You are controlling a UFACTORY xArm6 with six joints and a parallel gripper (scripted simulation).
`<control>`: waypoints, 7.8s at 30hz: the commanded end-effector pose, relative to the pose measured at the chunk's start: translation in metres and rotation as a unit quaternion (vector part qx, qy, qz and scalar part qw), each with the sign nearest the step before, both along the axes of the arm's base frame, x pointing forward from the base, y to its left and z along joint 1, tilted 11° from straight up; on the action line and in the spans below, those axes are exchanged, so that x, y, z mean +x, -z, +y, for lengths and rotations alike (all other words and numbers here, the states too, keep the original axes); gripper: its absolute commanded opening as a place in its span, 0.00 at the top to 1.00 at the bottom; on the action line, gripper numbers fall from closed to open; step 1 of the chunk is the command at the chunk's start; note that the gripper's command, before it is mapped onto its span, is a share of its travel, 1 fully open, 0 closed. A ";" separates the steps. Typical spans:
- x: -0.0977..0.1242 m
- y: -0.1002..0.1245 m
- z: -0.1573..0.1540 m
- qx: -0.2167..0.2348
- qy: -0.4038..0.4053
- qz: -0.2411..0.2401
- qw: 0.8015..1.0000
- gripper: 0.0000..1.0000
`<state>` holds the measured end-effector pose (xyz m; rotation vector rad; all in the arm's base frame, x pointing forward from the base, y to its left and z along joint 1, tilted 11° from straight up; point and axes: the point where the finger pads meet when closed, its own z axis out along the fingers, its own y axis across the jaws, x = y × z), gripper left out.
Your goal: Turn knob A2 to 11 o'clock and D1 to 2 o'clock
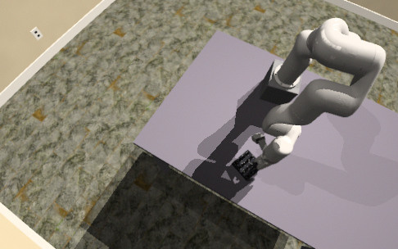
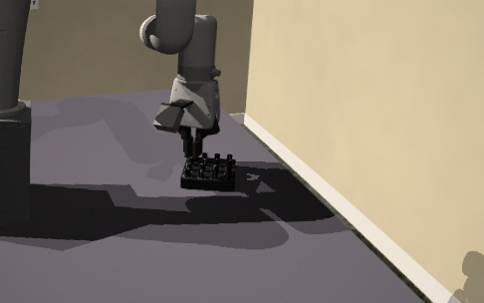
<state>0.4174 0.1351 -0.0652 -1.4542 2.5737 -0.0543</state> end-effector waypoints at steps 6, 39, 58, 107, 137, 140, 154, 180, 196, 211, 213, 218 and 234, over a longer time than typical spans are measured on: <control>0.001 -0.001 0.000 0.008 0.040 0.001 0.999 0.92; 0.001 -0.001 0.000 0.067 0.367 0.021 0.928 0.92; 0.001 -0.001 0.000 0.087 0.473 0.027 0.876 0.92; 0.000 -0.005 0.000 0.088 0.480 0.028 0.872 0.81; -0.005 -0.036 -0.002 0.088 0.480 0.028 0.872 0.81; -0.005 -0.037 -0.002 0.088 0.480 0.028 0.872 0.00; -0.015 -0.091 -0.005 0.088 0.480 0.028 0.872 0.00; -0.025 -0.148 -0.008 0.088 0.480 0.027 0.872 0.00; -0.025 -0.148 -0.008 0.088 0.480 0.027 0.872 0.00; -0.025 -0.148 -0.008 0.088 0.480 0.027 0.872 0.00; -0.025 -0.148 -0.008 0.088 0.480 0.027 0.872 0.00; -0.025 -0.148 -0.008 0.088 0.480 0.027 0.872 0.00; -0.025 -0.148 -0.008 0.088 0.480 0.027 0.872 0.00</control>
